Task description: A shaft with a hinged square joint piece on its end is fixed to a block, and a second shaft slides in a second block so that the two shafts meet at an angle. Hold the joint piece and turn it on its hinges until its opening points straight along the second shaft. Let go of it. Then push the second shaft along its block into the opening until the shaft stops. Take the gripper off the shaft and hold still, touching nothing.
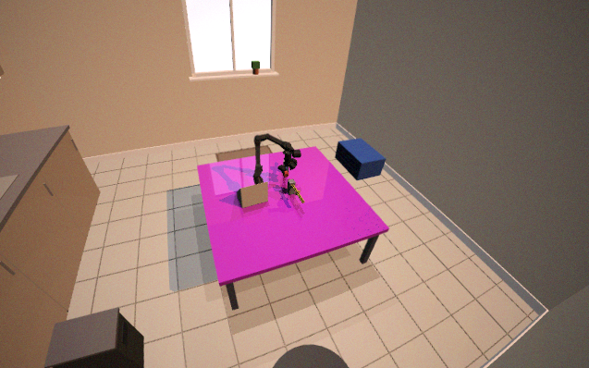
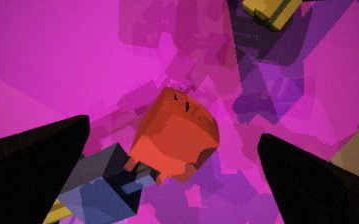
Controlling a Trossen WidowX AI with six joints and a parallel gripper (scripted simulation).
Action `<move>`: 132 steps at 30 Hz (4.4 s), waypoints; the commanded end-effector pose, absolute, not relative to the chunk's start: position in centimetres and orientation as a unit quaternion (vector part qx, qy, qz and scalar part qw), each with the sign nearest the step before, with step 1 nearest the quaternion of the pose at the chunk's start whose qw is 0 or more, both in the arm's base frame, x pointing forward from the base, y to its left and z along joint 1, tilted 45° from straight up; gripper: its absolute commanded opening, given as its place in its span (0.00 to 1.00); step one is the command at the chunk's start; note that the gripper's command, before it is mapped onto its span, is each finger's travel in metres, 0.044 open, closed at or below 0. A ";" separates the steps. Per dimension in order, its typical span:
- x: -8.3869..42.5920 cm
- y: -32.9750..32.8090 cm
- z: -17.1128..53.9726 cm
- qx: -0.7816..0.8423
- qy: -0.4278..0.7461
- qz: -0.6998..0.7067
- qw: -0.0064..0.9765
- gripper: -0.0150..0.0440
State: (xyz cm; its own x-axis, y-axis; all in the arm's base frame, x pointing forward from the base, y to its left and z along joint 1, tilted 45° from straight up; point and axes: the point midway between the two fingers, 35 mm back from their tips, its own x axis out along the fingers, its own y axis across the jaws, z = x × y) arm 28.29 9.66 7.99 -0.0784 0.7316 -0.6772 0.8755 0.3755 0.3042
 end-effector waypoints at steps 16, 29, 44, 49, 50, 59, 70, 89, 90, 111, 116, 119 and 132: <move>28.8 5.7 11.9 0.392 0.721 0.131 0.556 1.00; 28.4 3.1 14.9 0.255 0.678 0.286 0.627 1.00; 29.5 1.6 12.6 0.299 0.696 0.235 0.608 0.73; 30.4 -0.2 9.9 0.348 0.714 0.173 0.583 0.51; 30.5 -0.6 9.4 0.358 0.716 0.160 0.577 0.47; 31.3 -3.8 4.3 0.440 0.732 0.047 0.518 0.25; 30.8 -7.4 -2.2 0.527 0.728 -0.090 0.429 0.25; 27.9 -11.2 -11.5 0.620 0.683 -0.272 0.276 0.25; 27.9 -11.1 -11.5 0.620 0.683 -0.272 0.276 0.25; 27.7 -9.1 -13.7 0.620 0.683 -0.271 0.276 0.25; 27.6 -8.9 -13.8 0.620 0.683 -0.271 0.276 0.25; 27.6 -8.8 -13.9 0.618 0.683 -0.272 0.279 0.25; 27.8 -11.0 -11.7 0.620 0.683 -0.272 0.276 0.25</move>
State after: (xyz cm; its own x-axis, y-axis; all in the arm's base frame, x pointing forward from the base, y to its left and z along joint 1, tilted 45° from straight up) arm 27.36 -9.68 -12.77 -0.0940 0.7048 -0.7032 0.9952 0.0856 -0.0472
